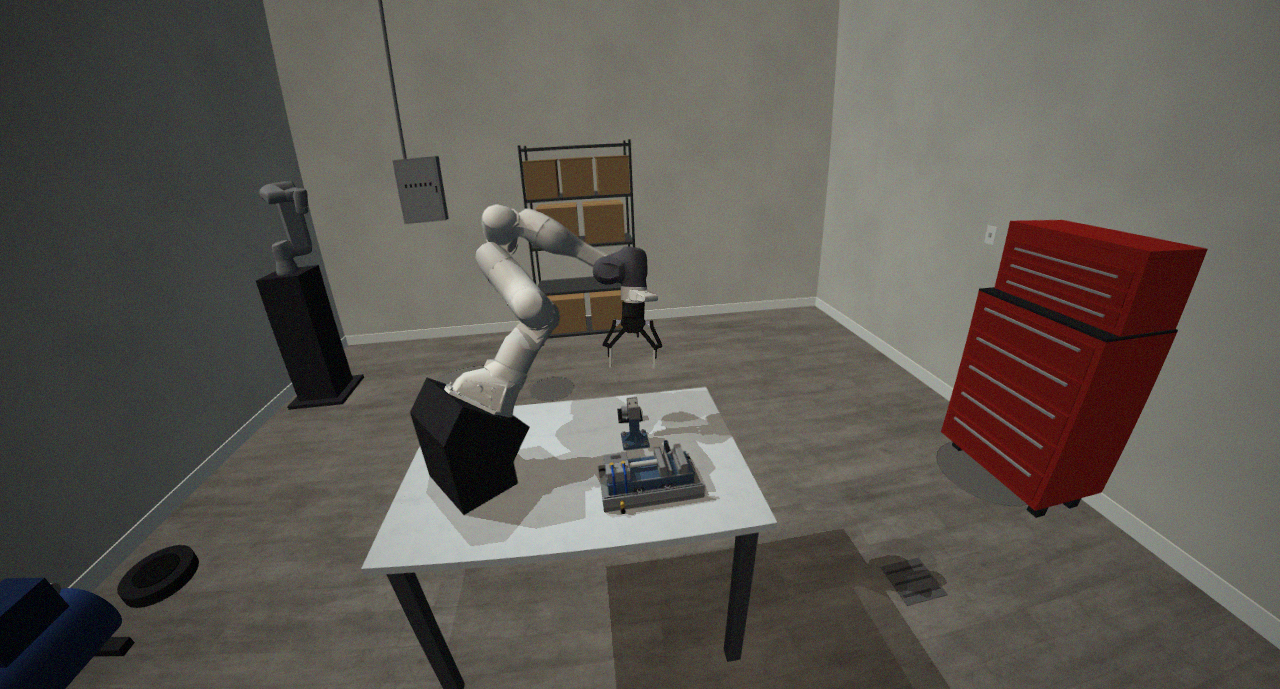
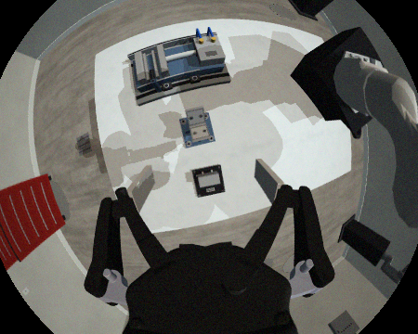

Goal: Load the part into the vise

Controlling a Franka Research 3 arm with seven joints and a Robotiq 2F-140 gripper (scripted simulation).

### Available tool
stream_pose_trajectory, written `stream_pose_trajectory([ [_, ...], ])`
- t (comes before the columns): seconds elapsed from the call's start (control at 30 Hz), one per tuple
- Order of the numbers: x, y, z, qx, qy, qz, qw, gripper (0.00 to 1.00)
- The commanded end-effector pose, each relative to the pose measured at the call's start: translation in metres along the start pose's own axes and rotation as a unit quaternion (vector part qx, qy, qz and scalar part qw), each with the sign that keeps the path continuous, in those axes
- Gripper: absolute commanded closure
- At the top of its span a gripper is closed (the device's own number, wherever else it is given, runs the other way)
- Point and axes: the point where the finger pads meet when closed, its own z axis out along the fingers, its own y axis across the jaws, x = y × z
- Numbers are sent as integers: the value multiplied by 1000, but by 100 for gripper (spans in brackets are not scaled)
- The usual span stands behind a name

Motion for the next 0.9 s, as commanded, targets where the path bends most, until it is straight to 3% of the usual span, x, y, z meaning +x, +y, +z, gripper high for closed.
stream_pose_trajectory([
  [0.0, -6, -1, -1, 7, -11, -10, 1000, 0],
  [0.23, -6, -1, -1, 7, -11, -10, 1000, 0],
  [0.27, -23, 5, -3, 14, -38, -24, 999, 0],
  [0.57, -23, 5, -3, 14, -38, -24, 999, 0],
  [0.6, -37, 10, -5, 21, -61, -35, 997, 0],
  [0.87, -37, 10, -5, 21, -61, -35, 997, 0],
])
